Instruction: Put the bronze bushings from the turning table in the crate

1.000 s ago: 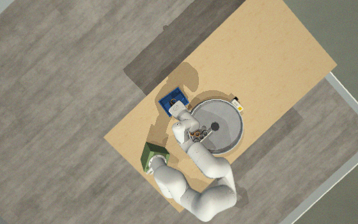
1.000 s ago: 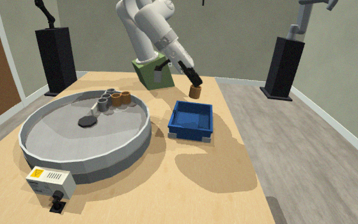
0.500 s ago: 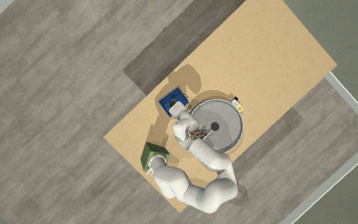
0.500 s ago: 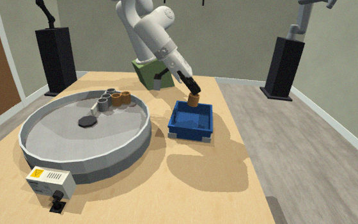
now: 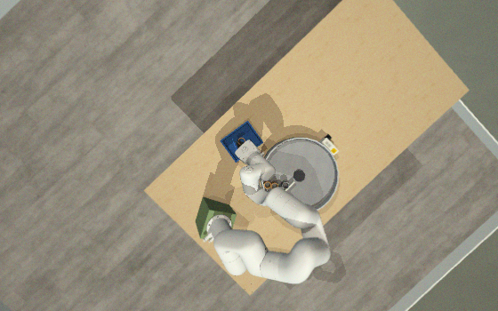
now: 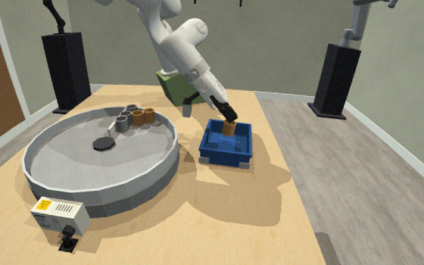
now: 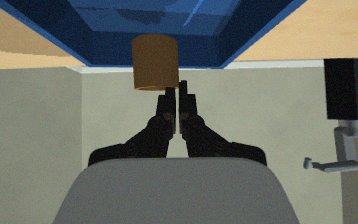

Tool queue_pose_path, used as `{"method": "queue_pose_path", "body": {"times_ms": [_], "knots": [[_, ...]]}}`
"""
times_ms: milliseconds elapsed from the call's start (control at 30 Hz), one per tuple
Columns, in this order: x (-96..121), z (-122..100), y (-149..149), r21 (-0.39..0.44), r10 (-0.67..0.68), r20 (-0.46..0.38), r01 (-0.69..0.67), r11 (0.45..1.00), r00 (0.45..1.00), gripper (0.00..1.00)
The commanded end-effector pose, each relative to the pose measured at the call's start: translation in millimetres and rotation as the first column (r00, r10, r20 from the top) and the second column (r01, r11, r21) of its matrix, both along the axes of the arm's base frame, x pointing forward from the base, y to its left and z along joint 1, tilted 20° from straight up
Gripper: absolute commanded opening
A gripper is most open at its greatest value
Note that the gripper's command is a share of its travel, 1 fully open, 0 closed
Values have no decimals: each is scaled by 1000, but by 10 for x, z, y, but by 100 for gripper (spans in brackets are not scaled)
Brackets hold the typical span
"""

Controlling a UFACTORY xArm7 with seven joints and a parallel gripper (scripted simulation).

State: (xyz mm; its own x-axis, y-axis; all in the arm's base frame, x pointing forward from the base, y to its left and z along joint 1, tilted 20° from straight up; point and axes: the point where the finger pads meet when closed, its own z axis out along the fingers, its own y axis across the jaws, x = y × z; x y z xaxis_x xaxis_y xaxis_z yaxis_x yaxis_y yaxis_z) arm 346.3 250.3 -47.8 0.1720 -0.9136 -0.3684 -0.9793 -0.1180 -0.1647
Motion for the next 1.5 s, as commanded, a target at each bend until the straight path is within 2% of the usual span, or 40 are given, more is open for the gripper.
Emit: {"method": "queue_pose_path", "body": {"times_ms": [0, 567, 1067, 1467], "knots": [[3, 6, 10, 1, 1, 2, -1, 1000, 1000, 0], [14, -46, -6, 1, 1, 2, -1, 1000, 1000, 0], [62, -281, -79, 1, 1, 2, -1, 1000, 1000, 0], [82, -381, -109, 1, 1, 2, -1, 1000, 1000, 0]]}}
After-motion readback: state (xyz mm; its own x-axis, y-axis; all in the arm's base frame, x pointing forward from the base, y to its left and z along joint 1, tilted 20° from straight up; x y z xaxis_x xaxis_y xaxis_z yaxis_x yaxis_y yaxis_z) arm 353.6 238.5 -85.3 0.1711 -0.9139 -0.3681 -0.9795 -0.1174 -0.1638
